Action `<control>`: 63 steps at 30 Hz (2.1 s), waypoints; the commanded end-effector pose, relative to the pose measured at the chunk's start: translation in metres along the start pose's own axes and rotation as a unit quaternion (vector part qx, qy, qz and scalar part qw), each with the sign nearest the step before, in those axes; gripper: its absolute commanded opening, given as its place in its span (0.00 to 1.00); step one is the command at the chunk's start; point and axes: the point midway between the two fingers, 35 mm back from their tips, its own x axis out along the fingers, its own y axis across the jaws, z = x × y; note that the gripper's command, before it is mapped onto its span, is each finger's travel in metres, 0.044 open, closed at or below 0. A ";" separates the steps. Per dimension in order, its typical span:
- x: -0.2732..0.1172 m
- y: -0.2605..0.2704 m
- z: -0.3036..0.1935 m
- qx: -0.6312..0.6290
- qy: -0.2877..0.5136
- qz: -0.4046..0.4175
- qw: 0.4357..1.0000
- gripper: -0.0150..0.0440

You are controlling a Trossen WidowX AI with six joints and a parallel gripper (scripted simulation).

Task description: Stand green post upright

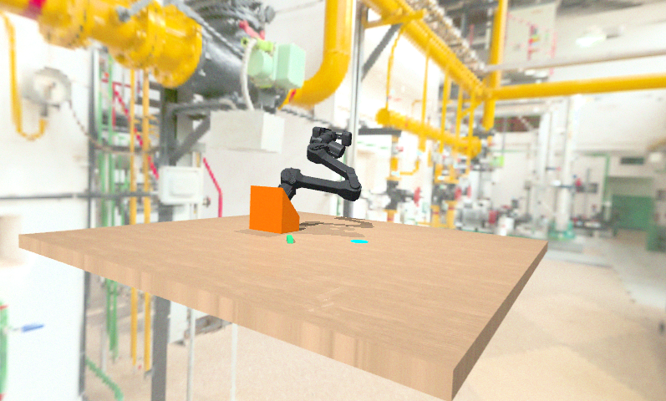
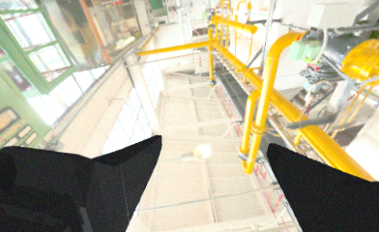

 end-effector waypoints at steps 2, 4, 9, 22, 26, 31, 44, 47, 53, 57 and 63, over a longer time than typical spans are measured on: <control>0.001 -0.006 -0.003 -0.004 0.005 -0.011 1.000 0.84; 0.002 -0.023 -0.010 -0.014 0.019 -0.039 0.999 0.75; 0.001 -0.068 -0.032 -0.038 0.063 -0.114 0.991 0.65; -0.041 -0.170 -0.105 -0.085 0.216 -0.280 0.932 0.65; -0.064 -0.194 -0.129 -0.094 0.272 -0.319 0.903 0.65; -0.098 -0.219 -0.160 -0.101 0.344 -0.360 0.861 0.65; -0.211 -0.245 -0.234 -0.102 0.541 -0.419 0.722 0.65; -0.239 -0.244 -0.248 -0.099 0.585 -0.422 0.685 0.65; -0.297 -0.234 -0.271 -0.090 0.671 -0.416 0.607 0.65; -0.335 -0.222 -0.283 -0.081 0.725 -0.405 0.552 0.65; -0.392 -0.197 -0.293 -0.063 0.798 -0.378 0.465 0.65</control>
